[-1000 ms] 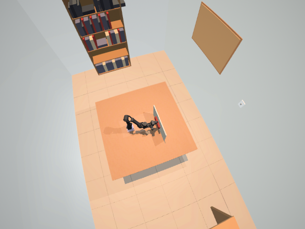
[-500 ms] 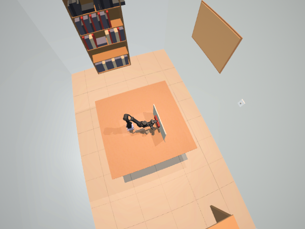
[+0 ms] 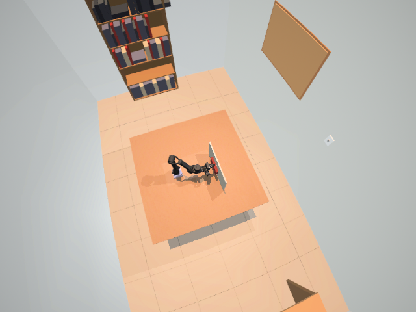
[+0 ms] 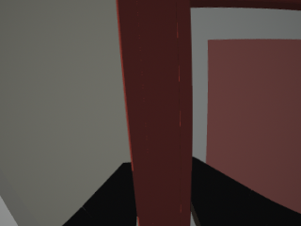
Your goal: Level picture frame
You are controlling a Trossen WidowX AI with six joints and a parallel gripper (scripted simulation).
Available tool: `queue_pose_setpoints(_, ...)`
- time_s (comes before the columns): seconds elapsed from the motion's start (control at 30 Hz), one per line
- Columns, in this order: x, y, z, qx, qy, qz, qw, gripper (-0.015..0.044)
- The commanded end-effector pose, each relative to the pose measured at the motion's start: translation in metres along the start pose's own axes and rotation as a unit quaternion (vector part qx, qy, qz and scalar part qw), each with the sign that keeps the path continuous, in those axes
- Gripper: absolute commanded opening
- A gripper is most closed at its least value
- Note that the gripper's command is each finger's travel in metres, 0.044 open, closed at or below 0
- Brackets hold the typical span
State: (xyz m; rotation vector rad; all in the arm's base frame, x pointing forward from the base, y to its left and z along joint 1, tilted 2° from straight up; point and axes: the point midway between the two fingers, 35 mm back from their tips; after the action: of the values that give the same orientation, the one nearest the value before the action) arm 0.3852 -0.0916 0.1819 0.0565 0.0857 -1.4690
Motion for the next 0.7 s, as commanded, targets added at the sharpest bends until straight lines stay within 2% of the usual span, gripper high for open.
queue_pose_setpoints(0.0,0.0002,0.0002,0.0021,0.001,0.000,-0.001,1.000,0.0000)
queue_pose_setpoints(0.67,0.0006,0.0002,0.0087,0.001,0.000,-0.001,1.000,0.0000)
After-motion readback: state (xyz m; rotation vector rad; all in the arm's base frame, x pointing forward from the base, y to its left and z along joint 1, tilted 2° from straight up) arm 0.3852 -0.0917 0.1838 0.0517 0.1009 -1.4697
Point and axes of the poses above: the point midway between the two fingers, 35 mm back from their tips, its own y axis out along the fingers, its own z axis across the jaws, x = y × z, and after that the axes turned 4 degrees about -y, right-handed
